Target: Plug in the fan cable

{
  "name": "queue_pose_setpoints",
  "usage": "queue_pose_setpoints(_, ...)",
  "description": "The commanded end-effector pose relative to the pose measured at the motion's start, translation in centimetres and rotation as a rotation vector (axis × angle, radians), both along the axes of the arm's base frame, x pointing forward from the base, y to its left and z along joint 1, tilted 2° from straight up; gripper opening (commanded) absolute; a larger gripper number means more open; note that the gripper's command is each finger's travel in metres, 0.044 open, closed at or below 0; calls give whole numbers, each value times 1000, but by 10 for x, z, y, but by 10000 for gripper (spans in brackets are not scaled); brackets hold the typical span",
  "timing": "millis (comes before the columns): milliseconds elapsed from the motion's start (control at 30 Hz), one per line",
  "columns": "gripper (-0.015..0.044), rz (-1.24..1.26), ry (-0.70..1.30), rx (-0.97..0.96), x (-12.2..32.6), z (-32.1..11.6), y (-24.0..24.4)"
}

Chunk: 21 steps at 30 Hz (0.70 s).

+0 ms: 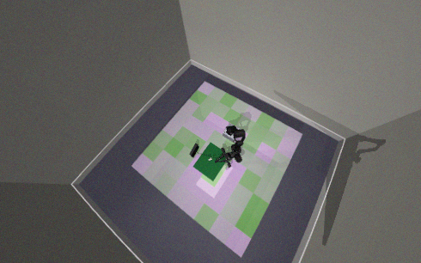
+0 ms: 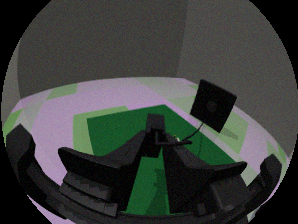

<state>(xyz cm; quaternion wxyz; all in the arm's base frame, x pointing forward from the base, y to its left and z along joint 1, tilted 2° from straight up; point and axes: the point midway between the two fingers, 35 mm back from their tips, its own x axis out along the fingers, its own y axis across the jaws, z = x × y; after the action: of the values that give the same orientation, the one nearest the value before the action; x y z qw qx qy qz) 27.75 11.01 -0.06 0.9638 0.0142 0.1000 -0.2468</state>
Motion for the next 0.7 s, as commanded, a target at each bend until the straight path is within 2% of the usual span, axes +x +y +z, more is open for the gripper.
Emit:
queue_pose_setpoints(0,0,-3,-3,1,0,-4,0)
queue_pose_setpoints(667,0,-3,-3,1,0,-20,0)
